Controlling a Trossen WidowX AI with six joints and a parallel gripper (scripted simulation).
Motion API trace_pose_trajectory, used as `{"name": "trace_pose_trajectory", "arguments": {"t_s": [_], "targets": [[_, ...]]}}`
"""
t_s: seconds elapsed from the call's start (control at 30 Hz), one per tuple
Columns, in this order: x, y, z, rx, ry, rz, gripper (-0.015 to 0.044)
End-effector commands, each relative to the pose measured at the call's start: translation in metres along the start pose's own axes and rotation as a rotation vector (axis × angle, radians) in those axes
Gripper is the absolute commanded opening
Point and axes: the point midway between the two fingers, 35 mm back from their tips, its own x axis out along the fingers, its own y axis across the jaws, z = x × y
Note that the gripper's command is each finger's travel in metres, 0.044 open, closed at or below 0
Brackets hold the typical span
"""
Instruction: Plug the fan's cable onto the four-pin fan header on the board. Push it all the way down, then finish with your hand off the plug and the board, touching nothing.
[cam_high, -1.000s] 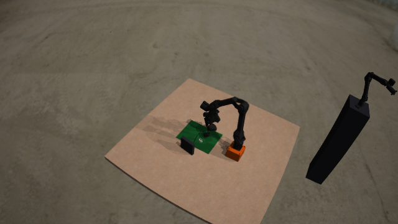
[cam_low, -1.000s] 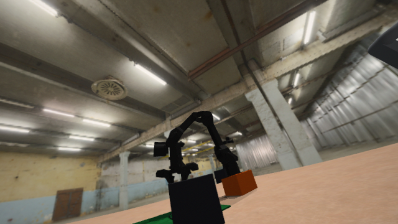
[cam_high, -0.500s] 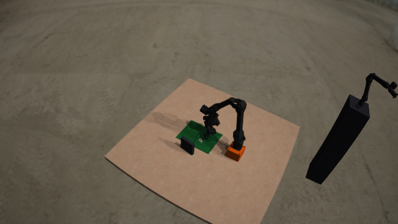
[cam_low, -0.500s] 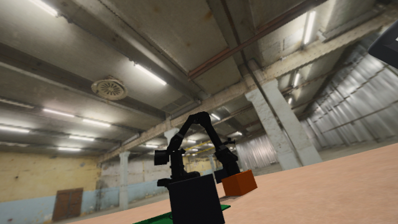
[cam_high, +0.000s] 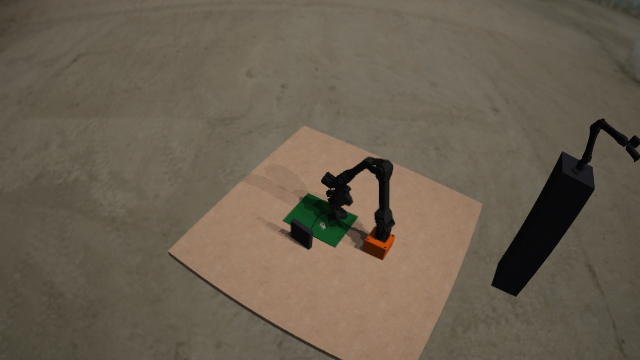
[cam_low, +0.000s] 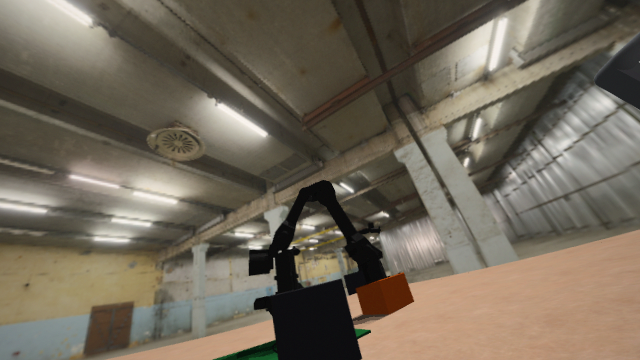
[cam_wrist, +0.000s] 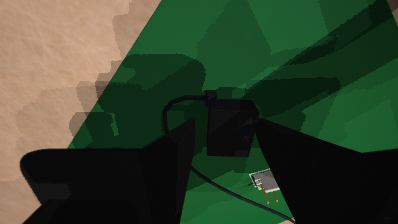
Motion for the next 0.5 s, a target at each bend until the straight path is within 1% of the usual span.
{"name": "trace_pose_trajectory", "arguments": {"t_s": [0.0,0.13,0.3,0.47], "targets": [[0.0066,-0.0005,0.0022,-0.004,-0.006,0.001,0.0210],[0.0089,-0.0007,0.0025,-0.004,-0.006,0.001,0.0210],[0.0068,-0.0008,0.0013,0.000,-0.002,-0.002,0.0079],[0.0068,-0.0008,0.0013,0.000,-0.002,-0.002,0.0045]]}}
